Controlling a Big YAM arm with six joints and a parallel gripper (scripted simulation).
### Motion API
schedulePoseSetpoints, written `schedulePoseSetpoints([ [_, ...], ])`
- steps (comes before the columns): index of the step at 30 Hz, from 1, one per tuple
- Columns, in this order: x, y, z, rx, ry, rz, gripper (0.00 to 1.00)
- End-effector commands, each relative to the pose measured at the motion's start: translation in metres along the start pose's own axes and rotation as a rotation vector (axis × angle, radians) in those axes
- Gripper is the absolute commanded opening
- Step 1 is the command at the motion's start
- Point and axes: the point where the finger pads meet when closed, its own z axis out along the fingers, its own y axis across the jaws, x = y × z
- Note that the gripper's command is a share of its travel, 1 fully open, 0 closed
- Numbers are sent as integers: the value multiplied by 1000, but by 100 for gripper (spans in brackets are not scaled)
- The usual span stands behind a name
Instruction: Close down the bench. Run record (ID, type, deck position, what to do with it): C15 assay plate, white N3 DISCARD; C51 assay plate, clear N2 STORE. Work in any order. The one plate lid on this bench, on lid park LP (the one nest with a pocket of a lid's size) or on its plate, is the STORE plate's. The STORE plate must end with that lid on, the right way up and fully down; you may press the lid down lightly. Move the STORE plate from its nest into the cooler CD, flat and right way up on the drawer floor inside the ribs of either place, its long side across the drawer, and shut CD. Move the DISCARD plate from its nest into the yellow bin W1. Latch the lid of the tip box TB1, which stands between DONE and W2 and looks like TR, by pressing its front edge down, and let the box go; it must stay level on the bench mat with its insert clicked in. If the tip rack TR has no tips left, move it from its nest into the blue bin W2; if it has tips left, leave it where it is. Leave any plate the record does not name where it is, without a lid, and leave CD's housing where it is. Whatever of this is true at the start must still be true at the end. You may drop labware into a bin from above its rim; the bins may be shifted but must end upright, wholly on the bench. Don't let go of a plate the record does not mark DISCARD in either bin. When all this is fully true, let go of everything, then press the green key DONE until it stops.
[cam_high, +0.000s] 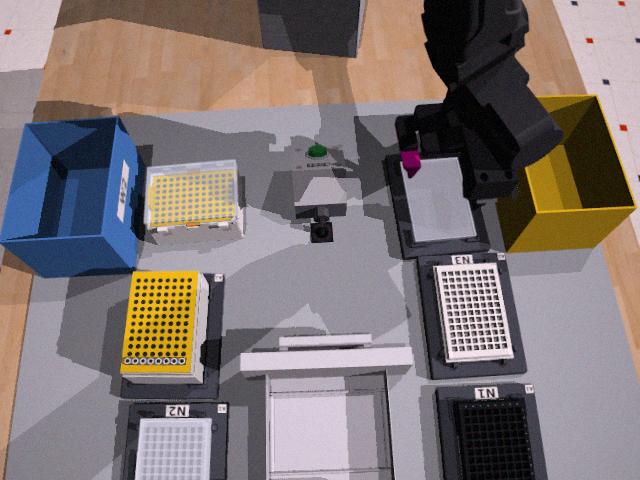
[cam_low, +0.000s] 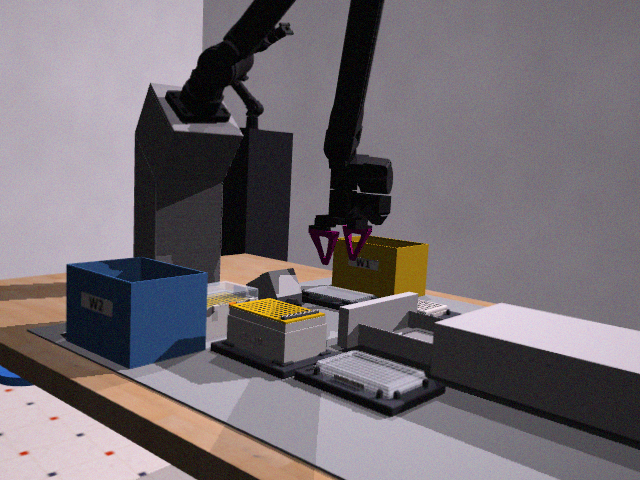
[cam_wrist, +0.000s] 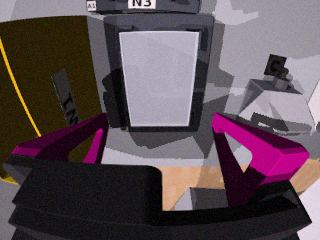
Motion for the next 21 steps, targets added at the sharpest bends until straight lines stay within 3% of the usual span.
schedulePoseSetpoints([
  [1, -5, -1, 7, 1, -11, -3, 100],
  [10, -5, -1, 17, 1, -11, -4, 100],
  [11, -13, 5, 12, -12, -31, -5, 100],
  [12, -5, 2, 18, -4, -12, -9, 100],
  [21, -5, 0, 31, -1, -11, -7, 100],
])
